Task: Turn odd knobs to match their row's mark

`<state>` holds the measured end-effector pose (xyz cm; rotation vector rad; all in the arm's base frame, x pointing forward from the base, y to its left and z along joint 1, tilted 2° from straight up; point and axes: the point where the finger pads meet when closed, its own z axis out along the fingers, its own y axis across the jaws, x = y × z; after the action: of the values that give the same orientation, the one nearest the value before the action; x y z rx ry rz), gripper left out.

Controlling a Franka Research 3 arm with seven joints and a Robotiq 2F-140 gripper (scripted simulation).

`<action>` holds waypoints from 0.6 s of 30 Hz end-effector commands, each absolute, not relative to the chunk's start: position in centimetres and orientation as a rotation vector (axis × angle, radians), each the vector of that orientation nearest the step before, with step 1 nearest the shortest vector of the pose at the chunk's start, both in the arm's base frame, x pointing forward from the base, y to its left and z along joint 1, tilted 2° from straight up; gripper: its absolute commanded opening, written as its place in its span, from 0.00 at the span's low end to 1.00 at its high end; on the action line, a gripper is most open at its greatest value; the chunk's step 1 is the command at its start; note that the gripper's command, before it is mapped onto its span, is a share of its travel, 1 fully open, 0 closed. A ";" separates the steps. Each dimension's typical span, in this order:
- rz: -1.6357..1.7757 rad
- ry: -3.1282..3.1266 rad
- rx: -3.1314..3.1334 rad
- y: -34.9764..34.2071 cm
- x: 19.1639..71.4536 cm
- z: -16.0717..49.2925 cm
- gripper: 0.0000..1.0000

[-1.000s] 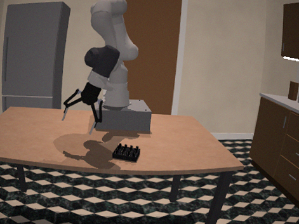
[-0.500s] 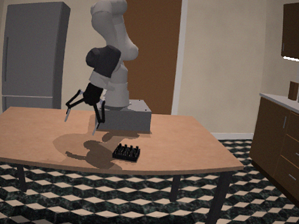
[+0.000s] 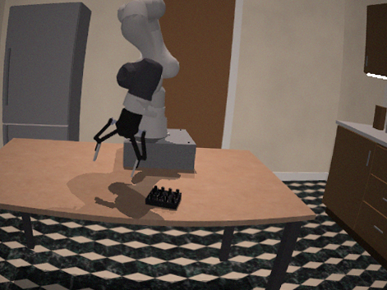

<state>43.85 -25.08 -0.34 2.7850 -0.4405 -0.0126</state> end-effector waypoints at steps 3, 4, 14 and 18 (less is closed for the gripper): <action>-0.009 -0.470 2.785 -25.0 43.8 -0.4 1.00; 0.002 -0.563 2.833 -21.0 45.1 -0.9 1.00; 0.003 -0.577 2.840 -20.4 45.3 -1.0 1.00; 0.003 -0.577 2.840 -20.4 45.3 -1.0 1.00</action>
<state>45.33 -20.56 -0.93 2.8421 -0.5445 -0.0002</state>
